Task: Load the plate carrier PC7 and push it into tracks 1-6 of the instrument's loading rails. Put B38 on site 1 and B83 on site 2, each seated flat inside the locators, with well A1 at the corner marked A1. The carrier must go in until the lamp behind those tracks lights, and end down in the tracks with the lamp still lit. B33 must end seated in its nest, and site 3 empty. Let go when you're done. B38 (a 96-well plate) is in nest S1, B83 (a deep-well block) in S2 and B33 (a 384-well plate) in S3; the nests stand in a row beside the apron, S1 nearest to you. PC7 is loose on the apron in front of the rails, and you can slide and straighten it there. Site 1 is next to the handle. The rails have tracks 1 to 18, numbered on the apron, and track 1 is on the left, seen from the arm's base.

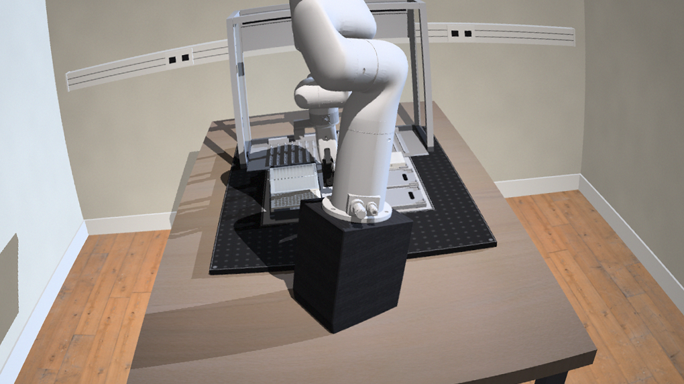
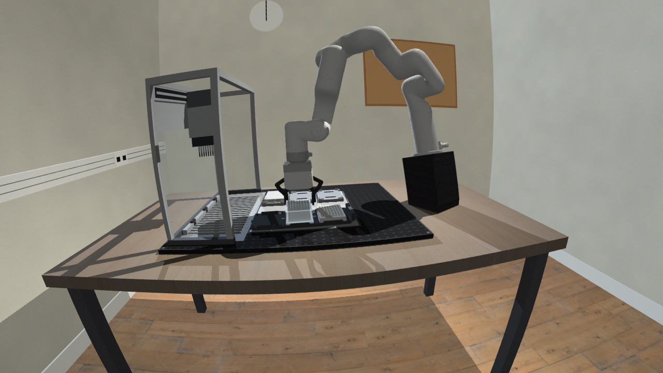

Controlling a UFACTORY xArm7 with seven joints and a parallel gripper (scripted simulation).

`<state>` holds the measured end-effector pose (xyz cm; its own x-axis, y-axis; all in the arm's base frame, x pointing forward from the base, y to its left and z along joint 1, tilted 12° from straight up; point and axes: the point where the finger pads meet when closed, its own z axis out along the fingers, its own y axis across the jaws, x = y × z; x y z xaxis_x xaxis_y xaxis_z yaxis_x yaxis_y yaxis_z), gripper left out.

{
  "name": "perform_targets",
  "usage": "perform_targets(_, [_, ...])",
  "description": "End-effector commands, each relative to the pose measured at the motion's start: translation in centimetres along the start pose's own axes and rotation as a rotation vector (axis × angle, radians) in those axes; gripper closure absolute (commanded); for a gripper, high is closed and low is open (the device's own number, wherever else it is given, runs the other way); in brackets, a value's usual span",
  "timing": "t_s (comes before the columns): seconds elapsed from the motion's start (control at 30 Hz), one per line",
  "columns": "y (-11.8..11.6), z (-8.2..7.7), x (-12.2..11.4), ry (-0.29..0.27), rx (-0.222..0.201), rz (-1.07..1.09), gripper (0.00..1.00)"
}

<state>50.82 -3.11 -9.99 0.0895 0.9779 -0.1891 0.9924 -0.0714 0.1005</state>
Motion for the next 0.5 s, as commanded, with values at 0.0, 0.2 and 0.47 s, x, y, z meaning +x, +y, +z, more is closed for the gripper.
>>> perform_targets(0.0, [0.16, 0.14, 0.03, 0.001, -0.003, 0.0, 0.0])
perform_targets(0.2, [0.16, 0.54, 0.03, 0.001, -0.003, 0.0, 0.0])
perform_targets(0.47, [0.16, 0.94, 0.03, 0.001, -0.003, 0.0, 0.0])
